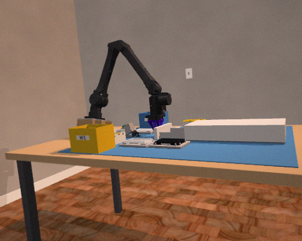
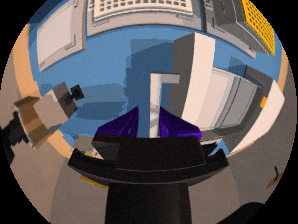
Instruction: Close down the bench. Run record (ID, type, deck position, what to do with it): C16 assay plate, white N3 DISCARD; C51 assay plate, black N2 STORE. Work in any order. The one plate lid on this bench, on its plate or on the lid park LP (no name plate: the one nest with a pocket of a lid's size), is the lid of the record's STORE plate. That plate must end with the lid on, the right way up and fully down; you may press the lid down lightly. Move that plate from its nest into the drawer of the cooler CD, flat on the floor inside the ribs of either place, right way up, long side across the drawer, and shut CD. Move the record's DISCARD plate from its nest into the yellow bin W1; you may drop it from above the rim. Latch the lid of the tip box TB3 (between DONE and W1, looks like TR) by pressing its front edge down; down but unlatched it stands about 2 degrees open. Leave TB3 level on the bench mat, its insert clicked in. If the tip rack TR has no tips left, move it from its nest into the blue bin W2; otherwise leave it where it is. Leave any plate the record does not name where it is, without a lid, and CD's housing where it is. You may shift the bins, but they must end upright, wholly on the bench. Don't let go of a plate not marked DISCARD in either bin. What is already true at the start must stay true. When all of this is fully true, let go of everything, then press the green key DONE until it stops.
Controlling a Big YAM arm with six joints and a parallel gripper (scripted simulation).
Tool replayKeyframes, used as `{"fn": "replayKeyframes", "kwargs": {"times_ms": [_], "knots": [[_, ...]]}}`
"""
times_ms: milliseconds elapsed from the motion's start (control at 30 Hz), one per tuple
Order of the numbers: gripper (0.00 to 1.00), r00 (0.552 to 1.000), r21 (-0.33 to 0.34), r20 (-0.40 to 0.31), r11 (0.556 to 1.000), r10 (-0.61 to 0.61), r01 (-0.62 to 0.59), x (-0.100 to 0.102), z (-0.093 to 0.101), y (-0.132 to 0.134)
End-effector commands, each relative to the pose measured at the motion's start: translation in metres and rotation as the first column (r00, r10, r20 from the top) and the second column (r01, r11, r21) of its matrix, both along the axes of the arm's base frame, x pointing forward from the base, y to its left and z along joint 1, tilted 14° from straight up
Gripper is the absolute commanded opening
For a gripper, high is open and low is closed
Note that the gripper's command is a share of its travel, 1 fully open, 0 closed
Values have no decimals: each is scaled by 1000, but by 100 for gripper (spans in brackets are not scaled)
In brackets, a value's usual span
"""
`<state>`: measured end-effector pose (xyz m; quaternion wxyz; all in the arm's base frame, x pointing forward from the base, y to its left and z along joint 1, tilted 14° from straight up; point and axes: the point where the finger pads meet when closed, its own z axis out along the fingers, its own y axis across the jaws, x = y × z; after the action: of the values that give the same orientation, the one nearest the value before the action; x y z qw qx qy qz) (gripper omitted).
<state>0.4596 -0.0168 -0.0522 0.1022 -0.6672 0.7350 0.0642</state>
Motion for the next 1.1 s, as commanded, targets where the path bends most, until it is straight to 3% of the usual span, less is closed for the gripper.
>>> {"fn": "replayKeyframes", "kwargs": {"times_ms": [0, 633, 1067], "knots": [[30, 1000, -1, 16, 1000, 0, 0, 1, 10, 0], [30, 1000, -2, 30, 1000, 0, 0, 2, 13, -1], [30, 1000, 0, 8, 1000, 0, 0, -8, 7, 0]]}}
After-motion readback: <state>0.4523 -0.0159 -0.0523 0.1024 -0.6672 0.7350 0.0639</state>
